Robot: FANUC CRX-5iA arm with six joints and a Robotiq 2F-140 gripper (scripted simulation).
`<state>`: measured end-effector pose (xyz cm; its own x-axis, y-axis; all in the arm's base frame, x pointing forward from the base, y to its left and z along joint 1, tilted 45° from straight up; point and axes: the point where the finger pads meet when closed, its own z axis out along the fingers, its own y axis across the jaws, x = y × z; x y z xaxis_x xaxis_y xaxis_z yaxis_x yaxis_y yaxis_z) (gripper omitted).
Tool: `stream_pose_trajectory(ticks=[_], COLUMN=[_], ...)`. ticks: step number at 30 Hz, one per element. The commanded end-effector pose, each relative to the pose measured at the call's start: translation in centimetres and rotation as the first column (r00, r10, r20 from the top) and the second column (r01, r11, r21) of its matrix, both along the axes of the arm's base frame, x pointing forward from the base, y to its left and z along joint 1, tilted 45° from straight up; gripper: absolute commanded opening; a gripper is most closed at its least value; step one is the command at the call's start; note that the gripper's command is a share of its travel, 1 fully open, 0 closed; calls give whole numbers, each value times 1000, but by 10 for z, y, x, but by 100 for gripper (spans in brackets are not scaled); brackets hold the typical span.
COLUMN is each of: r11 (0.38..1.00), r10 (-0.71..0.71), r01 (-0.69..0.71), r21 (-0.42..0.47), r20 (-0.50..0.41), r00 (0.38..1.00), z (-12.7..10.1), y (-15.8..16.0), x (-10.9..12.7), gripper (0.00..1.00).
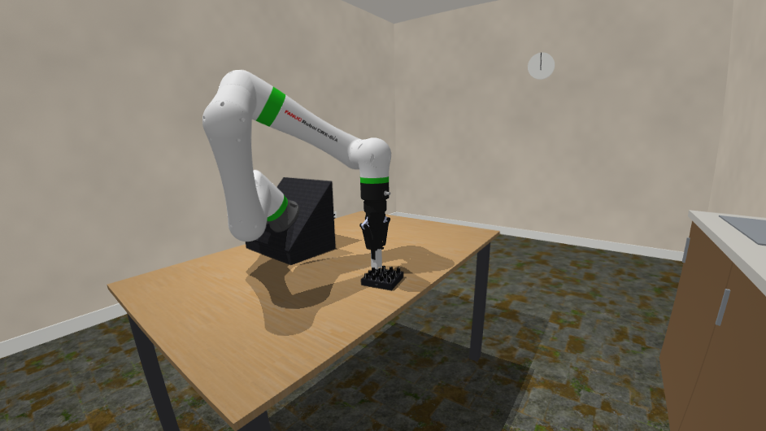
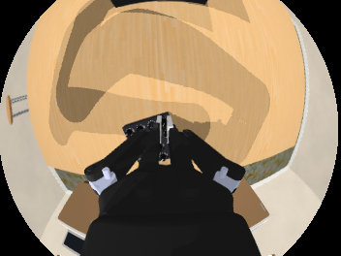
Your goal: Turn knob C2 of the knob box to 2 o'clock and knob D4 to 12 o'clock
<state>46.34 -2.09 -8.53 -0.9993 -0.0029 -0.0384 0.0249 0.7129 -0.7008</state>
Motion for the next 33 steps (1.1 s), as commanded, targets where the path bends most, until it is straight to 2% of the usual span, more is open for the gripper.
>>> stream_pose_trajectory(ticks=[1,17,26,33], r11=[1000,1000,996,983], r10=[0,-23,-85,-185], r01=[0,23,85,184], r21=[0,1,7,25], r20=[0,23,84,181], r00=[1000,999,993,966], z=[0,0,0,0], y=[0,0,0,0], x=[0,0,0,0], gripper=[5,5,5,5])
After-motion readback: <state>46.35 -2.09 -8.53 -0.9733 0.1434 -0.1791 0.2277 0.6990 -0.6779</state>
